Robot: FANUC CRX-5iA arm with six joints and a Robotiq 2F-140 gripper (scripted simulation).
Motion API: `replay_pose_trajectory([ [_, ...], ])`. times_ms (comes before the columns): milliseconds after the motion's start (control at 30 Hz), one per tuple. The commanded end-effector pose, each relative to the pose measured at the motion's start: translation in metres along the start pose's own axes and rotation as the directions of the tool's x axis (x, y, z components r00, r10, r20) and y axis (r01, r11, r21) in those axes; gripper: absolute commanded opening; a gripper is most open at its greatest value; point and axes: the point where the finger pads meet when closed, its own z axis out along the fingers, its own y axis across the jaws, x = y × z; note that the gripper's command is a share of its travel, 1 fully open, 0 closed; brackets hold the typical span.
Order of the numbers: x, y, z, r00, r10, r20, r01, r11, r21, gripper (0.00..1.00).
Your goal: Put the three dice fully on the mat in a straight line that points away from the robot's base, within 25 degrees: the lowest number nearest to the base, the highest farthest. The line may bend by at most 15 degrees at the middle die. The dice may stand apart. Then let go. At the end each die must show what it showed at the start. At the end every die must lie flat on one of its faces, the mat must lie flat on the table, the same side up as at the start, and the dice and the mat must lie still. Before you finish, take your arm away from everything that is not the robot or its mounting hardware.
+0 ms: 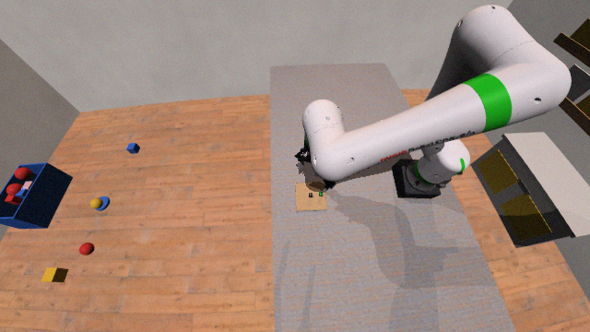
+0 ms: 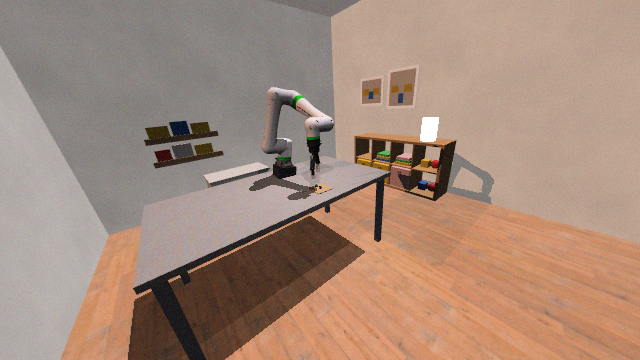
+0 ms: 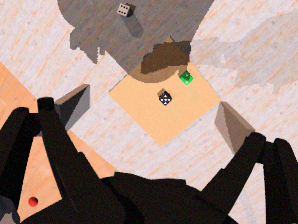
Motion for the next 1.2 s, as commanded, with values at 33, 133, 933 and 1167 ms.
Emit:
replay_pose_trajectory([
  [33, 0.006, -0.005, 0.001, 0.981, -0.191, 0.009, 0.192, 0.981, -0.009, 1.0],
  [133, 0.009, -0.007, 0.002, 0.962, -0.271, 0.009, 0.271, 0.962, -0.008, 1.0],
  [933, 0.036, -0.025, 0.006, 0.535, -0.845, 0.012, 0.845, 0.535, 0.0, 1.0],
  [1167, 0.044, -0.03, 0.008, 0.338, -0.941, 0.012, 0.941, 0.338, 0.003, 1.0],
])
